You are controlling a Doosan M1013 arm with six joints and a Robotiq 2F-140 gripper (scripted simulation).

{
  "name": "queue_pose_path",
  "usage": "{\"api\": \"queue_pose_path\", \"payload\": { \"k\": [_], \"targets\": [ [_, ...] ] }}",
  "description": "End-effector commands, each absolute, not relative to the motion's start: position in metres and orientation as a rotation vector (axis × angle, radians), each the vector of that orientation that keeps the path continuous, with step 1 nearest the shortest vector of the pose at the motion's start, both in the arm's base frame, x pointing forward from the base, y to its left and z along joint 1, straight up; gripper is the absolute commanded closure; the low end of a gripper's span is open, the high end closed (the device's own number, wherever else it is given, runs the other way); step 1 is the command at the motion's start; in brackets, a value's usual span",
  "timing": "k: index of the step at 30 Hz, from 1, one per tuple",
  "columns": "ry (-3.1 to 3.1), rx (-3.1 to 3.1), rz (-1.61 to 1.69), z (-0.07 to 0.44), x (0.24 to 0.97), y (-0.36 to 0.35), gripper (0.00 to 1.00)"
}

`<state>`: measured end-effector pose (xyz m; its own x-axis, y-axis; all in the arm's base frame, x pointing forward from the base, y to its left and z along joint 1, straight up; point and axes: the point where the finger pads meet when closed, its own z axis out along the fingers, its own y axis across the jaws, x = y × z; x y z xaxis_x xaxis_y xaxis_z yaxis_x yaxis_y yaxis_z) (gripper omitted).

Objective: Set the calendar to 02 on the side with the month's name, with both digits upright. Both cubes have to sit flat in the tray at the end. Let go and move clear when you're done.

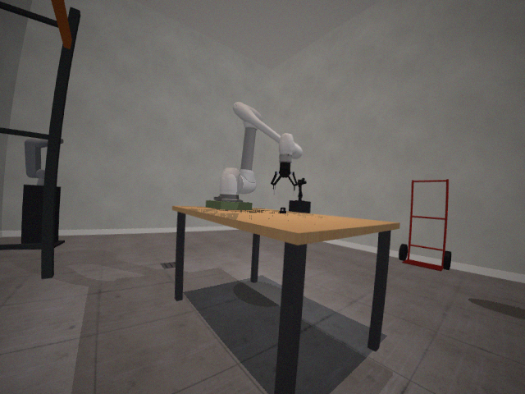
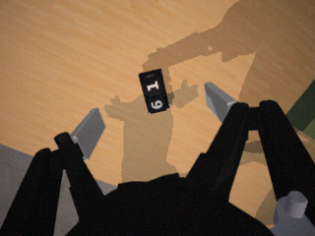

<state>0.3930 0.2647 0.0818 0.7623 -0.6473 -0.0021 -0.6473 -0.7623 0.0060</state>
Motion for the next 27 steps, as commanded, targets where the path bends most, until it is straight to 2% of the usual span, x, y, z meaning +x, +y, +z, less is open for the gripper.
{"api": "queue_pose_path", "payload": {
  "k": [1,16,27],
  "targets": [
    [-1.081,2.944,-0.006,0.082,0.393,0.265,0.00],
    [-1.081,2.944,-0.006,0.084,0.393,0.265,0.00],
    [-1.081,2.944,-0.006,0.110,0.393,0.265,0.00]
  ]
}}
